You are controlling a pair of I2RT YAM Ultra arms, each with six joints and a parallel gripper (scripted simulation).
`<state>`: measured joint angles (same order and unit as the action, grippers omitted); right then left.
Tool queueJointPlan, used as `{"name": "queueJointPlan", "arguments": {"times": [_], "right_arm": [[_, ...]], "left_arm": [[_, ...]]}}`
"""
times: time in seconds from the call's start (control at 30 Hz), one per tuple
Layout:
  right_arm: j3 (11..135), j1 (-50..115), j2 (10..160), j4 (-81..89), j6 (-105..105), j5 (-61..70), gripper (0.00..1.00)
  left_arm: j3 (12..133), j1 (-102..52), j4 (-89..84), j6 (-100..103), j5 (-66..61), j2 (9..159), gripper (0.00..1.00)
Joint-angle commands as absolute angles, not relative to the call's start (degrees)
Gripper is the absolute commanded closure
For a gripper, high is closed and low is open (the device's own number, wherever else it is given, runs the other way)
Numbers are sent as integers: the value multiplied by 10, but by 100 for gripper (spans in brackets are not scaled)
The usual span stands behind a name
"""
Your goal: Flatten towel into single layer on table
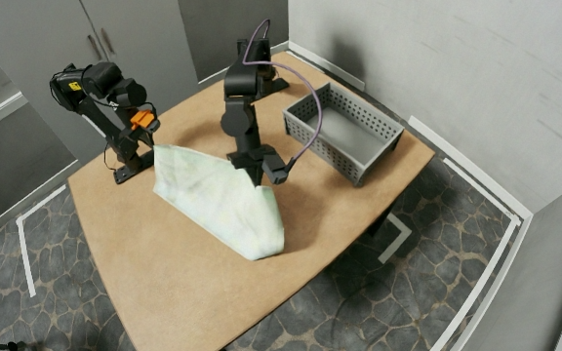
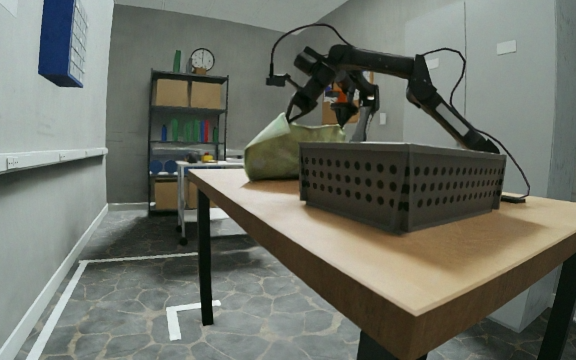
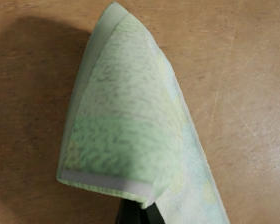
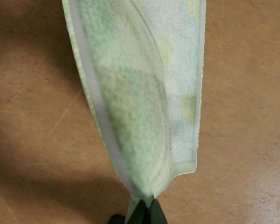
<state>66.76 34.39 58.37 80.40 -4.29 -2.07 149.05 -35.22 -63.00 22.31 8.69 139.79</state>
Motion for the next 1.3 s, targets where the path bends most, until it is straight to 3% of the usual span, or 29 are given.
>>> {"name": "queueJointPlan", "arguments": {"times": [0.0, 0.63, 1.27], "right_arm": [[705, 312, 597, 850, 1, -3, 100], [781, 189, 574, 878, 12, 3, 100], [794, 165, 570, 876, 5, 0, 100]], "left_arm": [[1477, -358, -570, 156, 83, 1373, 100], [1227, -346, -237, 23, 23, 1265, 100], [1225, -348, -180, 0, 1, 1280, 100]]}}
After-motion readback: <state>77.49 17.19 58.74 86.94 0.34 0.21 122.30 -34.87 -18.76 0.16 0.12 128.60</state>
